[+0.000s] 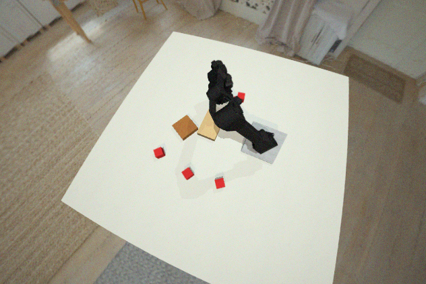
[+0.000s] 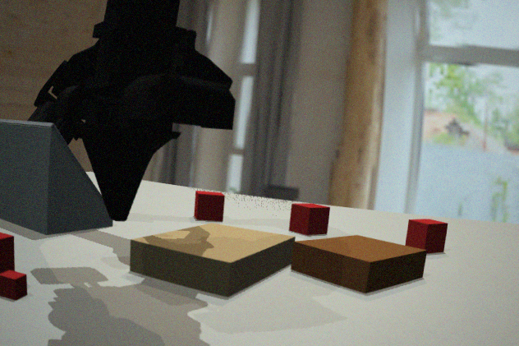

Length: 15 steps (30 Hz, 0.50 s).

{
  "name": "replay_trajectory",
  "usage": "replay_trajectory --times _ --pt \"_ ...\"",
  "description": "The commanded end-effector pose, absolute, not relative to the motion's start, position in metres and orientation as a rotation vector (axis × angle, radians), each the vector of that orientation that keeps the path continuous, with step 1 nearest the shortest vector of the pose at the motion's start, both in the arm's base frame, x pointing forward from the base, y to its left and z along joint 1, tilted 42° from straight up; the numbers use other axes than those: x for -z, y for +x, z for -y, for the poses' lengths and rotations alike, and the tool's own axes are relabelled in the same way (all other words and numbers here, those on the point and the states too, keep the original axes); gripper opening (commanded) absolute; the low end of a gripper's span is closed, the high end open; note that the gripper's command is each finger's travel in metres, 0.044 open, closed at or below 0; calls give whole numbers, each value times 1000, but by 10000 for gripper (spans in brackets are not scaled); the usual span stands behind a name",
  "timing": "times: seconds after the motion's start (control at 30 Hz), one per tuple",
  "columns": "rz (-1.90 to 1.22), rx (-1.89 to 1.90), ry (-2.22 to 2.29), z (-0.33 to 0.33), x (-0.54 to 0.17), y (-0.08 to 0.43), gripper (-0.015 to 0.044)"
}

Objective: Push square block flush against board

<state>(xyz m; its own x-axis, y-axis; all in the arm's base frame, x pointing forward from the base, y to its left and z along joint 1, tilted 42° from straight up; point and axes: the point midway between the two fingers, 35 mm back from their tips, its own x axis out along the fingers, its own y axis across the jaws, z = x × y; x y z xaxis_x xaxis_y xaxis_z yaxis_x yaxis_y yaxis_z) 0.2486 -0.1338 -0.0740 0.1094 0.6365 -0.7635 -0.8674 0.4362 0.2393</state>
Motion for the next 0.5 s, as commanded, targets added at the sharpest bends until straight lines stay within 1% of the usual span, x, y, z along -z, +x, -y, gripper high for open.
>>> replay_trajectory --times 0.0,0.17,0.33,0.47 --pt "-879 -1170 -412 95 26 280 0" --pt "-795 -1236 -519 36 -26 296 0" --pt "-689 -1314 -608 -27 -75 290 0" --pt "-666 -1330 -623 -39 -84 287 0"
